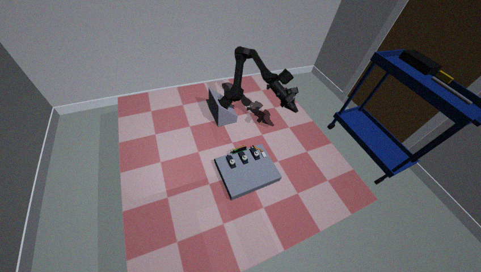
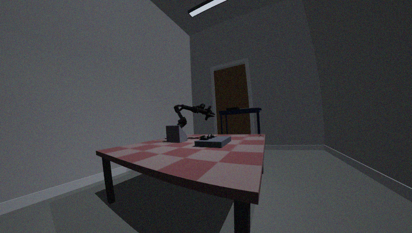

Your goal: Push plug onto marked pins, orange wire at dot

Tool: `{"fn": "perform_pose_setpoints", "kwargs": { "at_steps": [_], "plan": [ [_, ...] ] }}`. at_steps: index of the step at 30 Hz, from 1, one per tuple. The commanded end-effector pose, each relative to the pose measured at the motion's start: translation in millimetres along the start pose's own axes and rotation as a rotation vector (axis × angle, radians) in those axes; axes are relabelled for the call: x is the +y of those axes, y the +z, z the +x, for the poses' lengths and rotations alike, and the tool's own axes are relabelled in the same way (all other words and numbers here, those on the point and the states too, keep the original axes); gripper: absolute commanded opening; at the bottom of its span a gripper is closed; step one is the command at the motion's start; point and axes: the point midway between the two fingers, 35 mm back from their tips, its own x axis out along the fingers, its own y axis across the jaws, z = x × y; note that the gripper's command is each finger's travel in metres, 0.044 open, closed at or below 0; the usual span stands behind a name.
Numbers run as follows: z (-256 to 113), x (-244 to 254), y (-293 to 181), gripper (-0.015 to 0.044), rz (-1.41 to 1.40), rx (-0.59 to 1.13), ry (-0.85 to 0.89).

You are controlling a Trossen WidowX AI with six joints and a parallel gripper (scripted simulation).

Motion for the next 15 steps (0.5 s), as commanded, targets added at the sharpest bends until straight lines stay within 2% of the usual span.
{"fn": "perform_pose_setpoints", "kwargs": {
  "at_steps": [1, 15],
  "plan": [
    [-2.0, -31.2, -5.6, 0.0115, 0.06, 0.013, -0.135],
    [-32.4, -127.1, -22.4, 0.0115, 0.237, 0.0, -0.564]
  ]
}}
